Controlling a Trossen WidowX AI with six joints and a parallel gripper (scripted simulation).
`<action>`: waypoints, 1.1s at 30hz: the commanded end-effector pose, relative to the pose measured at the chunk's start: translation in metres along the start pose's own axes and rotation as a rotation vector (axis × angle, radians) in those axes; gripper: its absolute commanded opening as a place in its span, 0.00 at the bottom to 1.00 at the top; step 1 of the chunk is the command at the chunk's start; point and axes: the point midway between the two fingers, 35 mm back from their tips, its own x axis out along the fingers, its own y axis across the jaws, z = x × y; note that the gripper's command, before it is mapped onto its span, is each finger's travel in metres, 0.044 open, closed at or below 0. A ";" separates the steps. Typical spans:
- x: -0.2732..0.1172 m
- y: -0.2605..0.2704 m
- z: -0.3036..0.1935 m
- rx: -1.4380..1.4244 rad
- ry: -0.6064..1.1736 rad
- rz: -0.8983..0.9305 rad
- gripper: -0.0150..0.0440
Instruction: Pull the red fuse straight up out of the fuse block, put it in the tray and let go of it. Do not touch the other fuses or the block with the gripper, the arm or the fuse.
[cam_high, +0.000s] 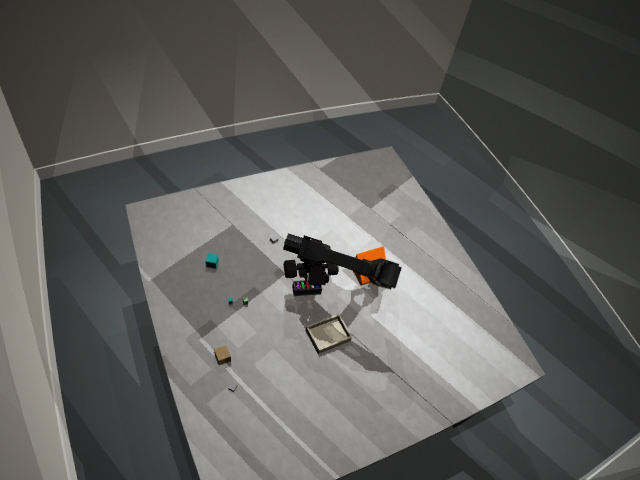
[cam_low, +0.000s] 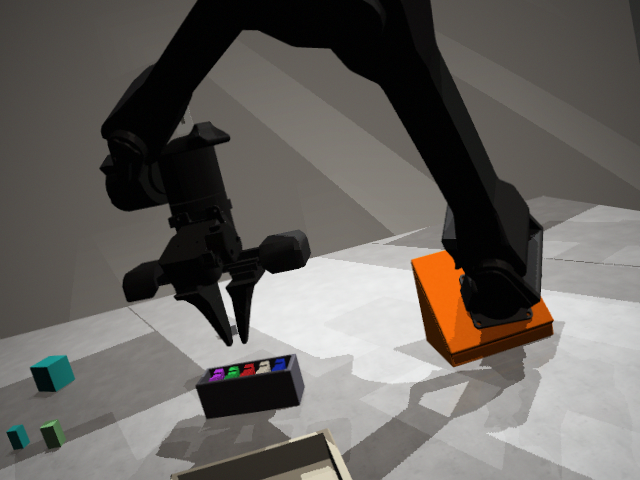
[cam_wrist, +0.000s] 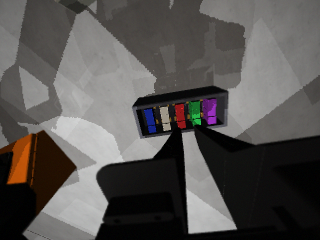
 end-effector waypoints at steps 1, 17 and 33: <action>0.006 0.001 0.000 0.005 -0.003 0.004 0.36; 0.021 0.001 0.001 0.005 -0.004 0.004 0.36; 0.027 0.001 0.002 0.004 -0.004 0.004 0.36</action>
